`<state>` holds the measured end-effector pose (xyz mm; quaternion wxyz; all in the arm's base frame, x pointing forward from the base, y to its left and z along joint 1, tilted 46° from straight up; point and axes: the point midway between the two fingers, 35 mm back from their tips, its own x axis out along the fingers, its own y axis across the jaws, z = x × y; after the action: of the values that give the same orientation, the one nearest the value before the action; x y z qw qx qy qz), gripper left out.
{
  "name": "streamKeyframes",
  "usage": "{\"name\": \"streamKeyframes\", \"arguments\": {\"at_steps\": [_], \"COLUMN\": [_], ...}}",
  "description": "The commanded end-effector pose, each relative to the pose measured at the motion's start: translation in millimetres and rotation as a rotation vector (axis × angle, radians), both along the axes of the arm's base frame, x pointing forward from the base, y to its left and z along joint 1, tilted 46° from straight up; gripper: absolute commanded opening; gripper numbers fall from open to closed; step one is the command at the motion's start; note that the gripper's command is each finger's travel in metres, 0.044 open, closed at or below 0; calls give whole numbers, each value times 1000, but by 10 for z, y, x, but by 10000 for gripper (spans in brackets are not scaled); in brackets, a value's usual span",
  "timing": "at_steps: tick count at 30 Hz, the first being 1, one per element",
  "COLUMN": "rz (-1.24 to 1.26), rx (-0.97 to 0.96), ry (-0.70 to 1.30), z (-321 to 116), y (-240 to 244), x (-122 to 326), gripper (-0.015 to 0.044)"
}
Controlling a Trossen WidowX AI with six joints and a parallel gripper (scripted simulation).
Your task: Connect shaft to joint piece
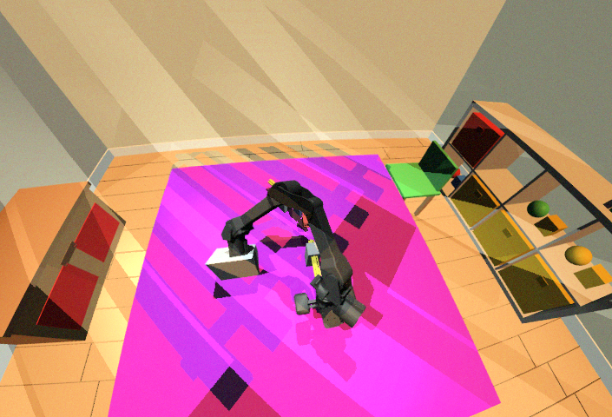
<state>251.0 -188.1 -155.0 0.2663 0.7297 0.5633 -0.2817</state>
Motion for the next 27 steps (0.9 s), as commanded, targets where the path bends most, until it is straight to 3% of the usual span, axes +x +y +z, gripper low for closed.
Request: {"name": "streamKeyframes", "arguments": {"at_steps": [1, 13, 25, 27], "rz": [-5, -5, -5, -5], "rx": [8, 8, 8, 8], "ry": [4, 4, 4, 4], "z": [-48, -163, -163, -163], "y": [66, 190, 190, 190], "x": [7, 44, 44, 44], "gripper": [440, 440, 125, 102]}}
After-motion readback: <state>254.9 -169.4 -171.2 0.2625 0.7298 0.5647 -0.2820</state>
